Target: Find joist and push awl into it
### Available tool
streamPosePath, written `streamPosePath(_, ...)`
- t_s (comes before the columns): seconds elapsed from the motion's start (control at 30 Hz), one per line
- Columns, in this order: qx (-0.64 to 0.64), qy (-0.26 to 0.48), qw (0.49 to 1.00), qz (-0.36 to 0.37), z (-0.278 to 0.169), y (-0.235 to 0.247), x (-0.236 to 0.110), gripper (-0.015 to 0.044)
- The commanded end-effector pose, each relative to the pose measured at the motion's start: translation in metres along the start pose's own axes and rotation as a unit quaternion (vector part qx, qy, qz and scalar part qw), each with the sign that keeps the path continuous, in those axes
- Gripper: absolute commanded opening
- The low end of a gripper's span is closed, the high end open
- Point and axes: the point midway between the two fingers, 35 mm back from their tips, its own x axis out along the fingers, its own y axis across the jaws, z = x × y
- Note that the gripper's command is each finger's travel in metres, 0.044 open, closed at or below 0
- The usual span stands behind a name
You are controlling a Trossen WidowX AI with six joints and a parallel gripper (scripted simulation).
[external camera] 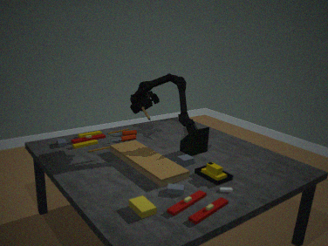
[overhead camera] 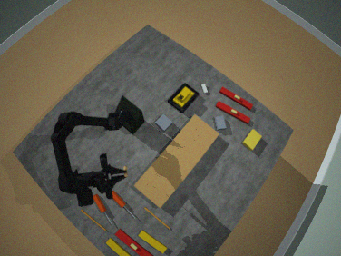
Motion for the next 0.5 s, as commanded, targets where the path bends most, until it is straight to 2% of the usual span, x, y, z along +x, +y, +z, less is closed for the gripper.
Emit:
streamPosePath(0.0,-0.054,-0.025,0.998,0.0,0.007,-0.002,-0.003,0.0)
streamPosePath(0.23,-0.162,-0.065,0.985,-0.012,0.017,-0.007,-0.01,0.0)
streamPosePath(0.27,-0.125,-0.045,0.991,-0.008,0.012,-0.006,-0.007,0.0)
streamPosePath(0.47,-0.148,-0.023,0.988,-0.022,0.004,-0.018,0.016,0.0)
